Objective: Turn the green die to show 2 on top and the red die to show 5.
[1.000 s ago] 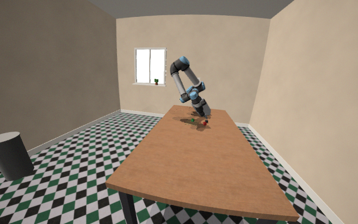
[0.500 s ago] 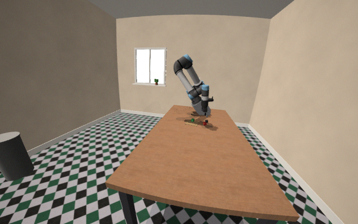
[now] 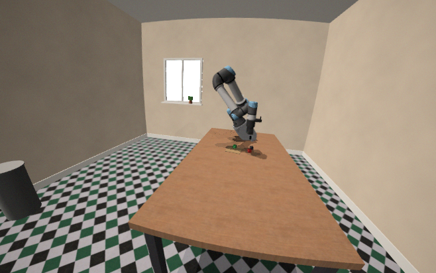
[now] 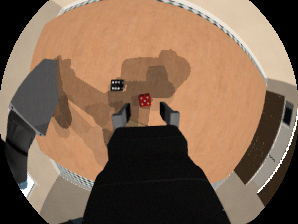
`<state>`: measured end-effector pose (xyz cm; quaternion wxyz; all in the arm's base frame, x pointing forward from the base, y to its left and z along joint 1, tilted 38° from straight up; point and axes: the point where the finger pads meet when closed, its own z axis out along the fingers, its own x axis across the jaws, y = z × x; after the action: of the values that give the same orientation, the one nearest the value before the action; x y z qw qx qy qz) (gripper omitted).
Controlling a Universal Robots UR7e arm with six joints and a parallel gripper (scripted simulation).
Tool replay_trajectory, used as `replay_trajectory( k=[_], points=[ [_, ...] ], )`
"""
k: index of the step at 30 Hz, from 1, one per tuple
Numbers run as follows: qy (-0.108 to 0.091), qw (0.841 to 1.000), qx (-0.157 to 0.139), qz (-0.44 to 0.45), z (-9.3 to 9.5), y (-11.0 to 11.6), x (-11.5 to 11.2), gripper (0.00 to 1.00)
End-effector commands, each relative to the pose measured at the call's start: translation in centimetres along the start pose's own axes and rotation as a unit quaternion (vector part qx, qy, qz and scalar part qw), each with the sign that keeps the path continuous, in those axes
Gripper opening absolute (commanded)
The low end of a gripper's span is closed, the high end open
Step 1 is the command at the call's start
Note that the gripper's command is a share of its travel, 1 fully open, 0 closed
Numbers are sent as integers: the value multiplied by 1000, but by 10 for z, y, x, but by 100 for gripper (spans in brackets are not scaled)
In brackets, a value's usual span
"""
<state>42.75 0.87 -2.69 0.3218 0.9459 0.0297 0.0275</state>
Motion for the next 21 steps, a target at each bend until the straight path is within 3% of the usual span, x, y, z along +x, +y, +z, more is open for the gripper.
replay_trajectory(
  k=[1, 21],
  points=[
    [1, 1000, 0, 0, 0, 0, 0, 100],
    [0, 998, 0, 56, 2, -1, 2, 100]
  ],
)
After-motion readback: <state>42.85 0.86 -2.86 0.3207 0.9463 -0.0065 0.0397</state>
